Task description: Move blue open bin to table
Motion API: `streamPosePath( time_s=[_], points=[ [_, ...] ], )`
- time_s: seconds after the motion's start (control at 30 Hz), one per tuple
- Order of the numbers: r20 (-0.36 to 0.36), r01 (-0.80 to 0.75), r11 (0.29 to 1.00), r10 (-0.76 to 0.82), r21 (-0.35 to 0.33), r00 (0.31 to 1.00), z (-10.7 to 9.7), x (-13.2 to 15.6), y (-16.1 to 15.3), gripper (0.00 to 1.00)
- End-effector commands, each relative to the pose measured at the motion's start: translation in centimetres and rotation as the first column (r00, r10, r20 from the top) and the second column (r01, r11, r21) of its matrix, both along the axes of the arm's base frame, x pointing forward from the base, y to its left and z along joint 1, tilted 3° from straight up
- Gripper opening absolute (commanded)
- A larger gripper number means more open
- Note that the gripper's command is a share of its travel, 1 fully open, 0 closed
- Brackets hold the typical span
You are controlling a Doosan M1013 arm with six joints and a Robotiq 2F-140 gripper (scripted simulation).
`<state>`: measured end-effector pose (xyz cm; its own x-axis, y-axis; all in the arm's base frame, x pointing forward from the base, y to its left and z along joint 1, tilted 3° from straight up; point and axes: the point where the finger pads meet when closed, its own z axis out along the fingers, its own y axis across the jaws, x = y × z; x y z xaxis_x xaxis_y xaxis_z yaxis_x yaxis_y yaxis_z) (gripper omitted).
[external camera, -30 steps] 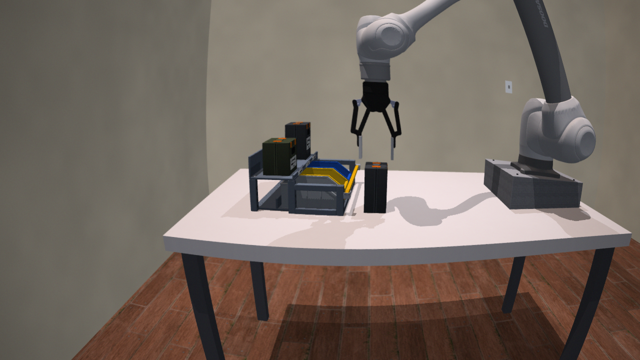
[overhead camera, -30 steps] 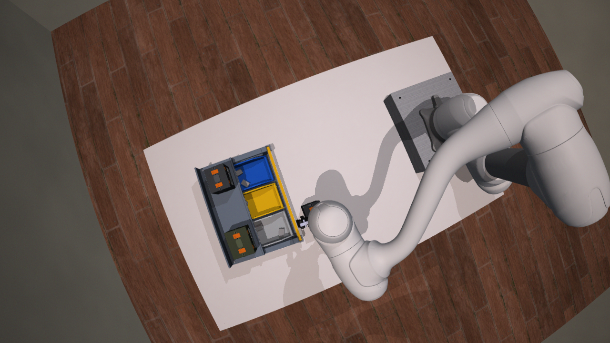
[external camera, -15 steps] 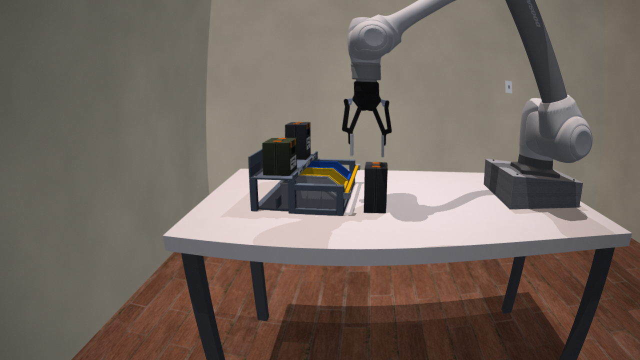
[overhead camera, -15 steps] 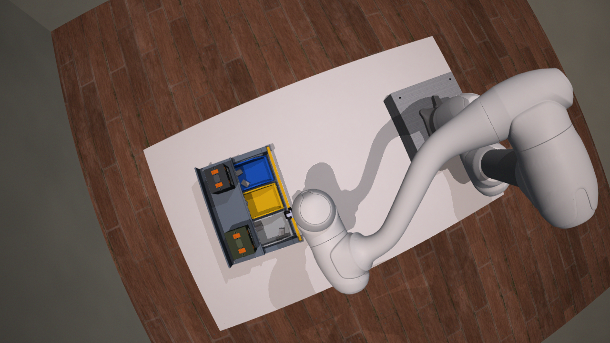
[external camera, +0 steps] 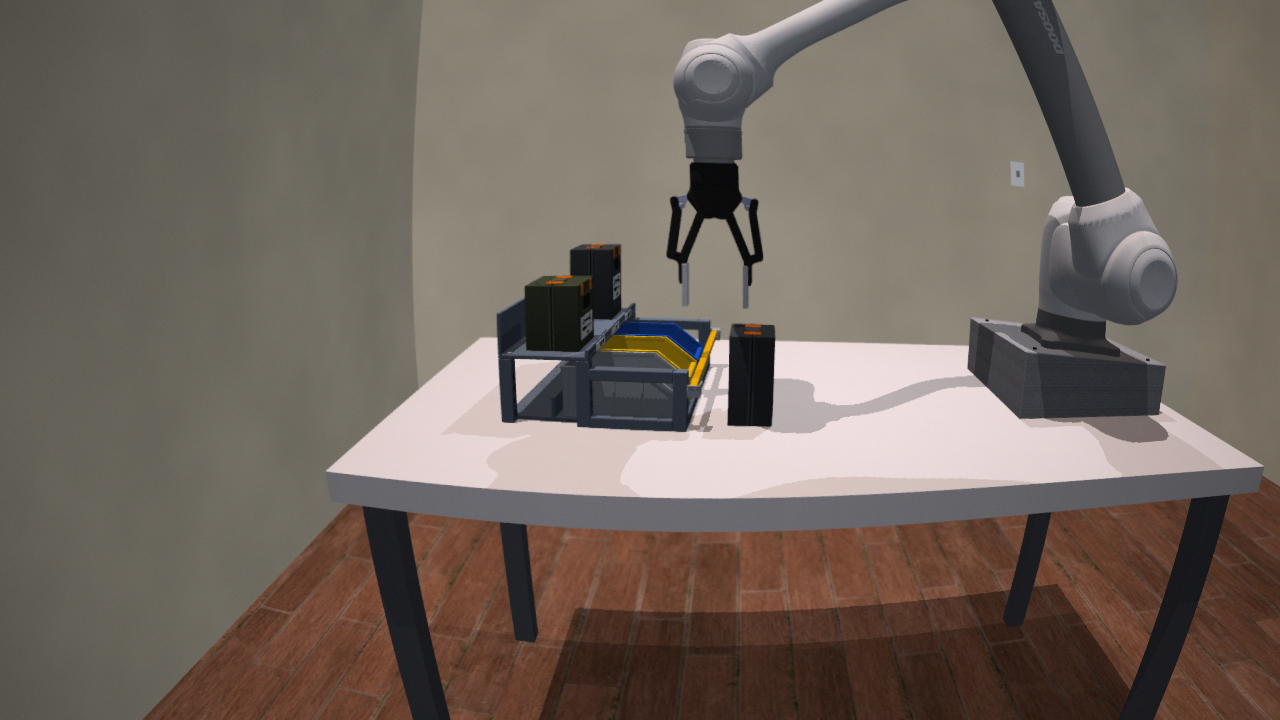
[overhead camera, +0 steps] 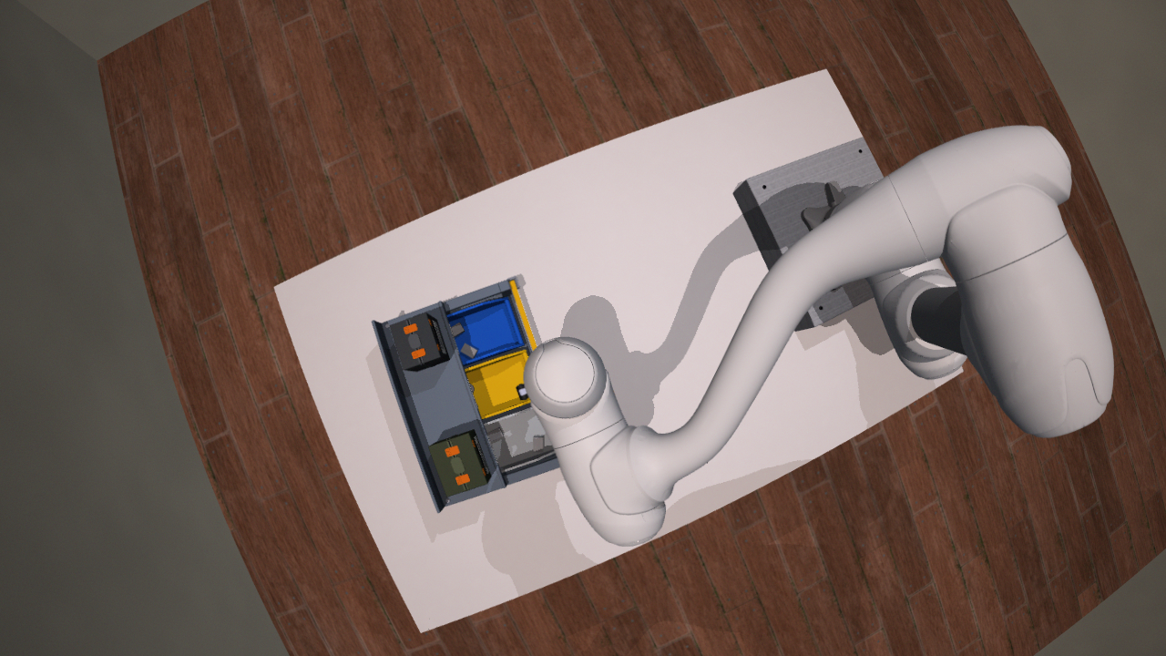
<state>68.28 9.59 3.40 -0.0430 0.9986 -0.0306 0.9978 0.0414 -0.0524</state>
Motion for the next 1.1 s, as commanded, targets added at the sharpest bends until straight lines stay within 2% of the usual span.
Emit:
streamPosePath(
  time_s=[0.0,0.07,0.23,1.07],
  points=[
    [0.0,0.001,1.0,-0.001,0.0,1.0,0.0,0.0,0.0,0.57],
    [0.0,0.001,1.0,-0.001,0.0,1.0,0.0,0.0,0.0,0.57],
    [0.0,0.001,1.0,-0.001,0.0,1.0,-0.1,3.2,-4.2,0.57],
    [0.0,0.001,1.0,-0.001,0.0,1.0,-0.1,2.6,-3.4,0.57]
  ],
)
